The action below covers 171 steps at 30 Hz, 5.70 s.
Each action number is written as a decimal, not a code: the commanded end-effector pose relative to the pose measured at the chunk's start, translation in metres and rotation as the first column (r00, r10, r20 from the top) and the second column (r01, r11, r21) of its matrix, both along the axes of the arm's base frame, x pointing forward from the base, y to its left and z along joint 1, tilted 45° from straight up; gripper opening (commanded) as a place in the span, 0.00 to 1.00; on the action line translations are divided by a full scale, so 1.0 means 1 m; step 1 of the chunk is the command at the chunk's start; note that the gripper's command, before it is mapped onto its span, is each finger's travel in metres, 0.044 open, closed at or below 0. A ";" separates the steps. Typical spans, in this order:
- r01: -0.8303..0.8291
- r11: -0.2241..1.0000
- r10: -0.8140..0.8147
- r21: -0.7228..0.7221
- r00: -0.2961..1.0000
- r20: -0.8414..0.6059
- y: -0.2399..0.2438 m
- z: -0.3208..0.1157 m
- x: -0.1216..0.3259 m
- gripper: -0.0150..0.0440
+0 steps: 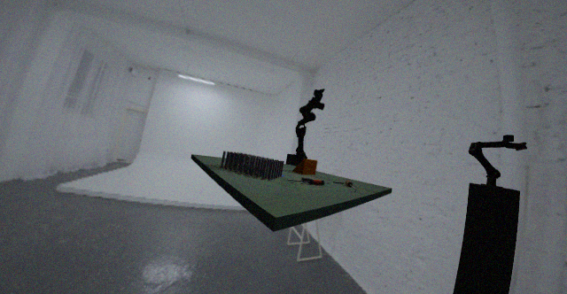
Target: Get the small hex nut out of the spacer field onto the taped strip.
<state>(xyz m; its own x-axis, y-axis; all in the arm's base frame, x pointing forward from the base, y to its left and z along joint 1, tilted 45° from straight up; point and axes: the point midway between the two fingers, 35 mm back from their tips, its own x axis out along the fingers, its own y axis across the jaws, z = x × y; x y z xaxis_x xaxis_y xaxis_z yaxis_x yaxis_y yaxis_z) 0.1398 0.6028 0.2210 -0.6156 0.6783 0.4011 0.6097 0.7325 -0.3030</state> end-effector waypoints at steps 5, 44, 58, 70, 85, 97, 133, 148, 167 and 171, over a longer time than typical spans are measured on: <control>0.058 0.989 -0.084 -0.136 0.977 -0.197 -0.005 0.013 0.046 1.00; 0.380 0.748 0.122 -0.544 -0.884 -0.450 -0.443 -0.095 0.289 1.00; 0.518 0.647 0.398 -0.559 -0.855 -0.332 -0.517 -0.124 0.253 1.00; 0.518 0.647 0.398 -0.559 -0.855 -0.332 -0.517 -0.124 0.253 1.00; 0.518 0.647 0.398 -0.559 -0.855 -0.332 -0.517 -0.124 0.253 1.00; 0.267 0.766 0.273 -0.584 -0.959 -0.080 -0.396 -0.180 0.233 1.00; -0.314 0.360 0.186 -0.878 -0.898 0.398 -0.220 -0.450 -0.182 1.00; -0.311 0.357 0.191 -0.881 -0.899 0.394 -0.256 -0.502 -0.187 1.00; -0.342 0.323 0.231 -0.882 -0.876 0.424 -0.254 -0.502 -0.185 0.87; -0.342 0.323 0.231 -0.882 -0.876 0.424 -0.254 -0.502 -0.185 0.73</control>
